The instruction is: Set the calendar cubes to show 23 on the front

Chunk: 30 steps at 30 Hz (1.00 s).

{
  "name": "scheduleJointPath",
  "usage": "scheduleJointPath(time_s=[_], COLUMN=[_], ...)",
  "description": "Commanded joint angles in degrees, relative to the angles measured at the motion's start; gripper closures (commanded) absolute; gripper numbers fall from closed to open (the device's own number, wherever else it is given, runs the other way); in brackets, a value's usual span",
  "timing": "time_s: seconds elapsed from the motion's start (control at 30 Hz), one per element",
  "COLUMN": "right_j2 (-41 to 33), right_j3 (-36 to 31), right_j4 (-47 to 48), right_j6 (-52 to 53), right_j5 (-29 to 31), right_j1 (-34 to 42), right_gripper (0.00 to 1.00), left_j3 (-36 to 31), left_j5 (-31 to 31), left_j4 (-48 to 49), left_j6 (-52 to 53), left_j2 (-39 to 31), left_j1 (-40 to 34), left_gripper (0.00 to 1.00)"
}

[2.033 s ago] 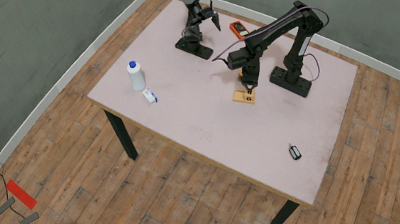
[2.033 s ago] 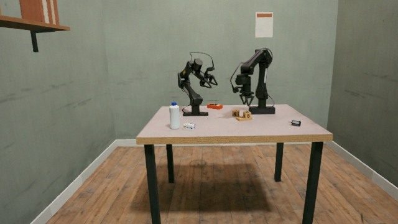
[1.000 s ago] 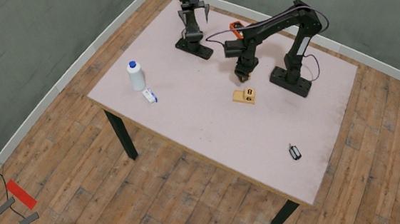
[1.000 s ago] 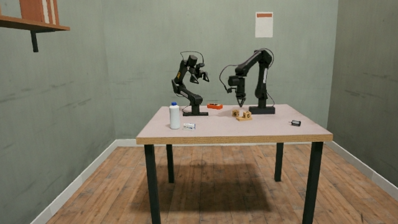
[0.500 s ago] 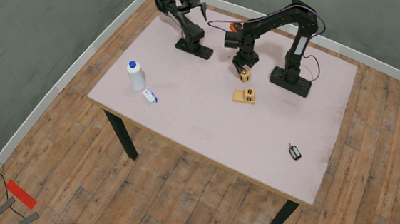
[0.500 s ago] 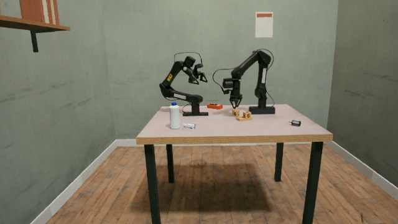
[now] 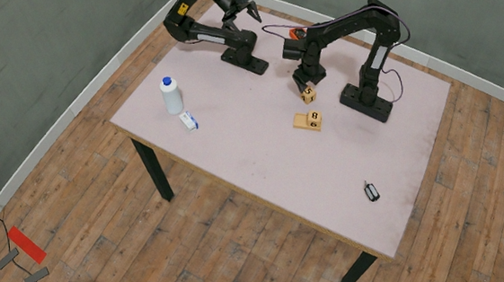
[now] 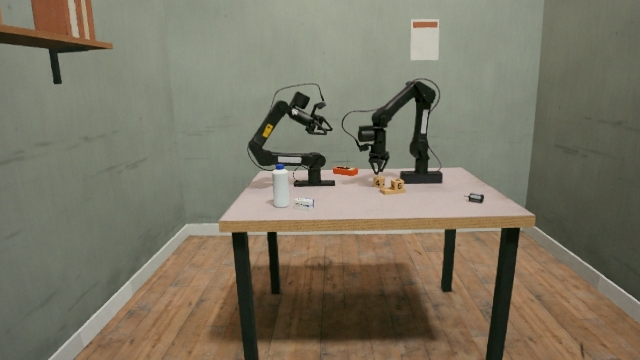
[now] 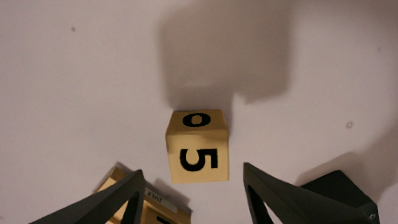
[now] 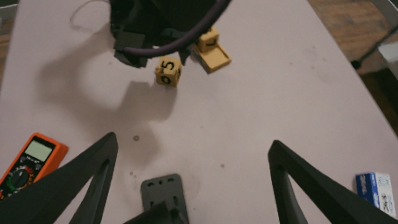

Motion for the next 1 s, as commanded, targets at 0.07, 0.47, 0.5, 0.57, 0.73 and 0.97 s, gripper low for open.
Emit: scheduleJointPath(time_s=[0.07,0.47,0.5,0.57,0.73,0.97], right_j2=[-1.58,-2.28,-2.28,-2.28,-2.28,-2.28], right_j3=[1.78,2.33,2.33,2.33,2.34,2.34], right_j4=[-1.85,-2.81,-2.82,-2.82,-2.83,-2.83], right_j6=[2.99,4.09,4.09,4.09,4.1,4.1], right_j5=[5.45,7.08,7.08,7.08,7.08,7.08], right_j1=[10.03,21.6,21.6,21.6,21.61,21.61], right_gripper=[0.0,0.0,0.0,0.0,0.0,0.0], left_j3=[-0.76,-0.76,-0.93,-0.93,-2.48,-4.3], left_j5=[0.11,0.11,0.11,0.11,0.1,0.11], left_j4=[0.15,0.16,0.92,0.92,2.66,5.43], left_j6=[0.33,0.33,0.26,0.26,-0.36,-0.45], left_j2=[0.62,0.62,0.63,0.63,0.84,1.8], left_j1=[-0.62,-0.63,-0.65,-0.65,-0.82,-0.95], left_gripper=[0.31,0.31,0.31,0.31,0.31,0.31])
